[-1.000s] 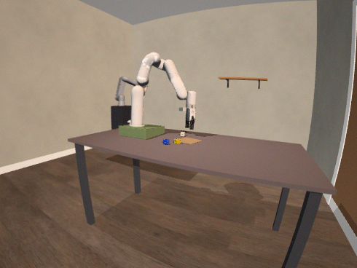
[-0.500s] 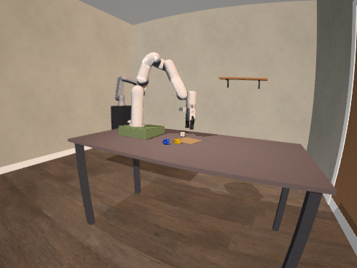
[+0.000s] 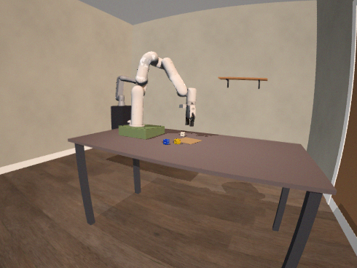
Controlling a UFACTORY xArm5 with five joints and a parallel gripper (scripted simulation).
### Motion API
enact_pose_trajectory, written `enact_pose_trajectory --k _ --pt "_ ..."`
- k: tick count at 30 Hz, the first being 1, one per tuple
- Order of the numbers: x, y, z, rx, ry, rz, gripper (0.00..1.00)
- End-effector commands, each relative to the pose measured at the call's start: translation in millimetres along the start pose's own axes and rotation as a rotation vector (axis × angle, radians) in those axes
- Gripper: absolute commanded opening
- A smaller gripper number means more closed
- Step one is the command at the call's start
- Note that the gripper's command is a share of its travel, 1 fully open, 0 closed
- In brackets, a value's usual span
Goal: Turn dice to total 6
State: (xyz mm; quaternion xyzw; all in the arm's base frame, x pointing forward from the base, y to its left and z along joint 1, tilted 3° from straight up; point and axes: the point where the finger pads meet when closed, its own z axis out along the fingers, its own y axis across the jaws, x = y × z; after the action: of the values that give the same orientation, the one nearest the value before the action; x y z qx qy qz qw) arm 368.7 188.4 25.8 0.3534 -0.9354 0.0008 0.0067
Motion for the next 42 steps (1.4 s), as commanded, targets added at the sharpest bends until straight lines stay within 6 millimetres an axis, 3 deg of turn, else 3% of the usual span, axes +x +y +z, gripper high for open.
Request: enact_pose_trajectory --k 1,7,20,24,42 --pt "1.0 -1.8 -42.5 0.001 -0.004 0.000 1.00" --pt "2.5 -2.9 -72.9 0.001 -0.004 0.000 1.00" --pt "3.1 -3.3 -76.4 0.001 -0.004 0.004 1.00" --pt "22.7 -14.9 -74.5 0.002 -0.012 0.186 1.00" --pt "69.5 -36.2 -67.5 0.001 -0.032 0.610 1.00"
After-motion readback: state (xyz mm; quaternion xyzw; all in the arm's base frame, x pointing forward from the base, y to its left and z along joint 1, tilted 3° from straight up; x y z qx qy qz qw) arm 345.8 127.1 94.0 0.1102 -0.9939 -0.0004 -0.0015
